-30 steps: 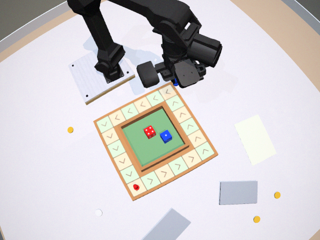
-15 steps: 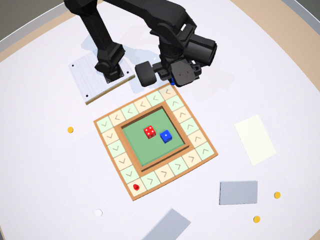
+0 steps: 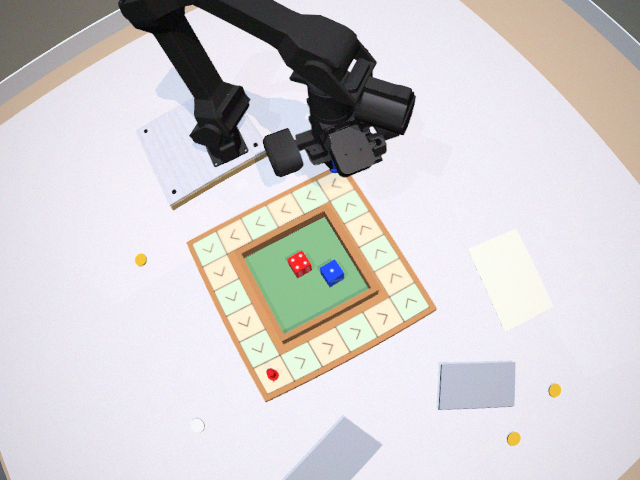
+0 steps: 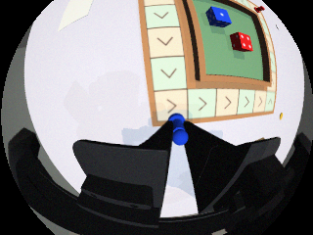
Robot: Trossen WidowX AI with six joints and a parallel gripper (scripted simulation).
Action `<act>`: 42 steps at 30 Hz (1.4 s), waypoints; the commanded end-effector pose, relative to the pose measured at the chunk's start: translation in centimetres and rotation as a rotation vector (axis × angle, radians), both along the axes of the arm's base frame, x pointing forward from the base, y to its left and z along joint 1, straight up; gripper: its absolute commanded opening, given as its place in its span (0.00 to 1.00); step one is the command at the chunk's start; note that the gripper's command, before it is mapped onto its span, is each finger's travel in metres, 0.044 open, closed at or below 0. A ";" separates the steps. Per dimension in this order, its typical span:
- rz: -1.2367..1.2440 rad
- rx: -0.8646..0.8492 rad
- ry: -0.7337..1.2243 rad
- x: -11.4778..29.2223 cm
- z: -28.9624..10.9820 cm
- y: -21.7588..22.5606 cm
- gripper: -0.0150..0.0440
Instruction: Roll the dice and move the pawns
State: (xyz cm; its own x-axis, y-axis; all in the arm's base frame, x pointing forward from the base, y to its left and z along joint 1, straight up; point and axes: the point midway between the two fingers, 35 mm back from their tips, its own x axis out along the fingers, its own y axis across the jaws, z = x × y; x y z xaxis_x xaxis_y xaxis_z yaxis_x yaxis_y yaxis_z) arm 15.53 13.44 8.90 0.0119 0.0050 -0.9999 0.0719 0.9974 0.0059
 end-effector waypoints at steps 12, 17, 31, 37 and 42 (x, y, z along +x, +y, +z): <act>-0.003 0.004 -0.006 -0.2 -3.8 0.0 0.25; -0.003 0.004 -0.006 -0.1 -4.2 0.0 0.25; 0.001 0.005 -0.006 -0.1 -5.0 0.1 0.48; 0.001 0.005 -0.006 -0.1 -4.2 0.1 0.74; -0.003 0.004 -0.006 -0.2 0.0 0.0 0.97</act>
